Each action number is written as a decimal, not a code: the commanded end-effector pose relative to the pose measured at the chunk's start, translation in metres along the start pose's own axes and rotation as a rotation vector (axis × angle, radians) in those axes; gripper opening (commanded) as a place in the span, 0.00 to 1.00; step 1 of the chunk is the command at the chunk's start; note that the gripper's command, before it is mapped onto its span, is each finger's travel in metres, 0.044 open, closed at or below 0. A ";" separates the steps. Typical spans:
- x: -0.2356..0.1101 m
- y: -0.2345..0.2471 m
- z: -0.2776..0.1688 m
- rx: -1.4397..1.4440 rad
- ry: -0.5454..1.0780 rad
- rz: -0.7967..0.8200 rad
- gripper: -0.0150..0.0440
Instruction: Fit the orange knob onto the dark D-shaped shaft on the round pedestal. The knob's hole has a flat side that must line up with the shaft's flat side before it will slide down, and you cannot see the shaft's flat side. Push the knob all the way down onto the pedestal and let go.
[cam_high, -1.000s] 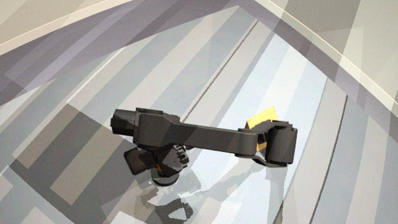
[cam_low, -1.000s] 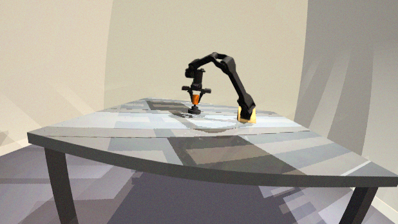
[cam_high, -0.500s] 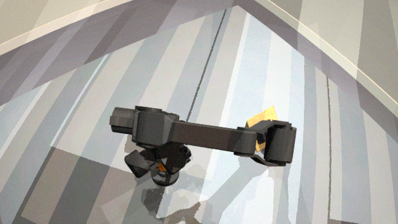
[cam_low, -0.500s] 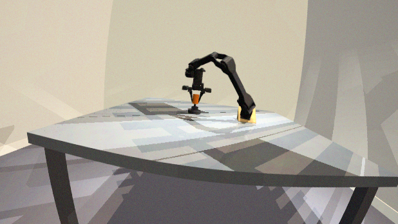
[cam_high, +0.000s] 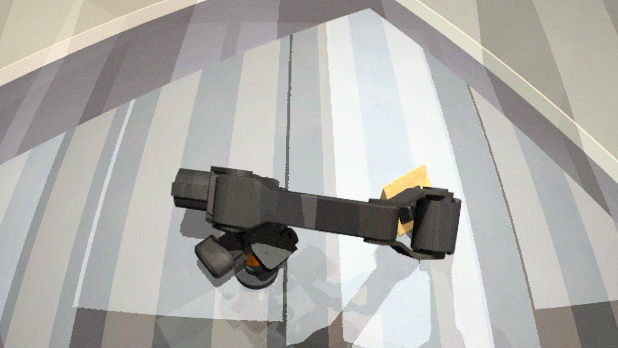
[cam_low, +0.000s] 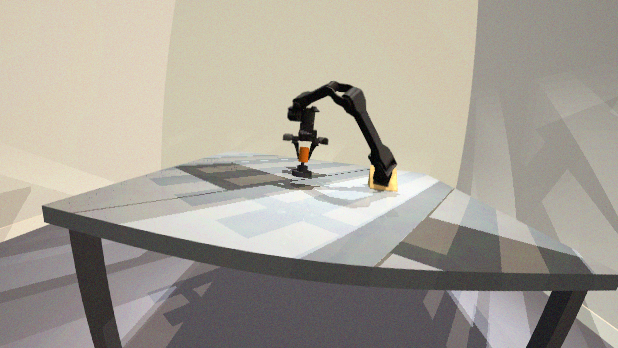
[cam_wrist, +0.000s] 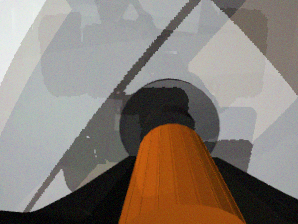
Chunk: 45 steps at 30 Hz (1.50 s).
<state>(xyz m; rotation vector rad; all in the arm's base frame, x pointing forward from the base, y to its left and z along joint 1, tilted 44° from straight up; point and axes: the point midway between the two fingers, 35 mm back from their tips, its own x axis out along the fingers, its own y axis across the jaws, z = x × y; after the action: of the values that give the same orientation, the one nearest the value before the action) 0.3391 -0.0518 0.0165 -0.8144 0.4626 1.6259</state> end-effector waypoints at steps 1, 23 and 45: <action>0.000 -0.001 0.000 -0.007 0.003 -0.002 0.25; -0.001 0.000 -0.001 -0.216 0.003 -0.002 0.25; -0.003 -0.002 0.000 -0.425 0.003 -0.002 0.25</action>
<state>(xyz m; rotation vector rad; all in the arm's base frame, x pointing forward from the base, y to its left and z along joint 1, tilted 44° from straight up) 0.3411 -0.0531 0.0198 -1.1025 0.1431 1.7423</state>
